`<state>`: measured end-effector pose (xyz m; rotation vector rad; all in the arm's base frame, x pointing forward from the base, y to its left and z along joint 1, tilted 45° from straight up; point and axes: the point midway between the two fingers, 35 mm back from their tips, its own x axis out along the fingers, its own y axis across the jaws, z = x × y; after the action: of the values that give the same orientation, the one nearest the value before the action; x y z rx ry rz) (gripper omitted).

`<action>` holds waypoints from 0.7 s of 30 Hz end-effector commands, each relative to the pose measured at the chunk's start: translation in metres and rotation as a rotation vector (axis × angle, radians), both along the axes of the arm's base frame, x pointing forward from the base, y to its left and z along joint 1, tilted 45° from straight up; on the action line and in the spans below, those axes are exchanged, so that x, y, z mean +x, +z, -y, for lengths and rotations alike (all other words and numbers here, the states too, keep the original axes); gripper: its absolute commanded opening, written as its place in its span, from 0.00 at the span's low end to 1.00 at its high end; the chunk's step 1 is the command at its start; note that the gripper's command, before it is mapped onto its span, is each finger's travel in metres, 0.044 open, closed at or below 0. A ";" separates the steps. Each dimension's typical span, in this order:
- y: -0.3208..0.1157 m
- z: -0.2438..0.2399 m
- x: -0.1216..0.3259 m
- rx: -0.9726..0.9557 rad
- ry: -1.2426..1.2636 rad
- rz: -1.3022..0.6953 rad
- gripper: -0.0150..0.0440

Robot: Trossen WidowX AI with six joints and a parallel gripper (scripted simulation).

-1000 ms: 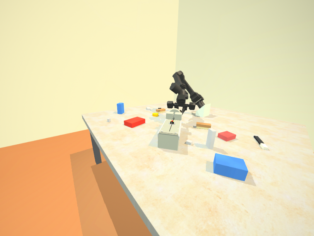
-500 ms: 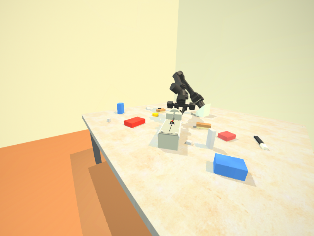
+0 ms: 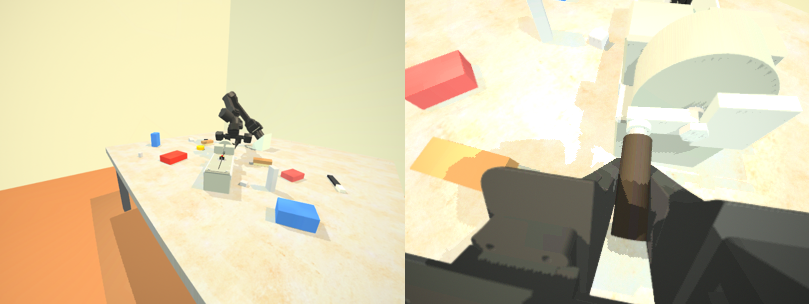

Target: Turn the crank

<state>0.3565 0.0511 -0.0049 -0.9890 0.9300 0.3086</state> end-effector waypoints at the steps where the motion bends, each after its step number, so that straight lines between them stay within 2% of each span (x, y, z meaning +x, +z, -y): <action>1: -0.004 0.005 0.001 -0.001 -0.005 -0.005 0.25; 21: -0.008 0.015 0.005 -0.001 -0.005 -0.005 0.25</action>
<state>0.3596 0.0407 -0.0108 -0.9902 0.9344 0.3115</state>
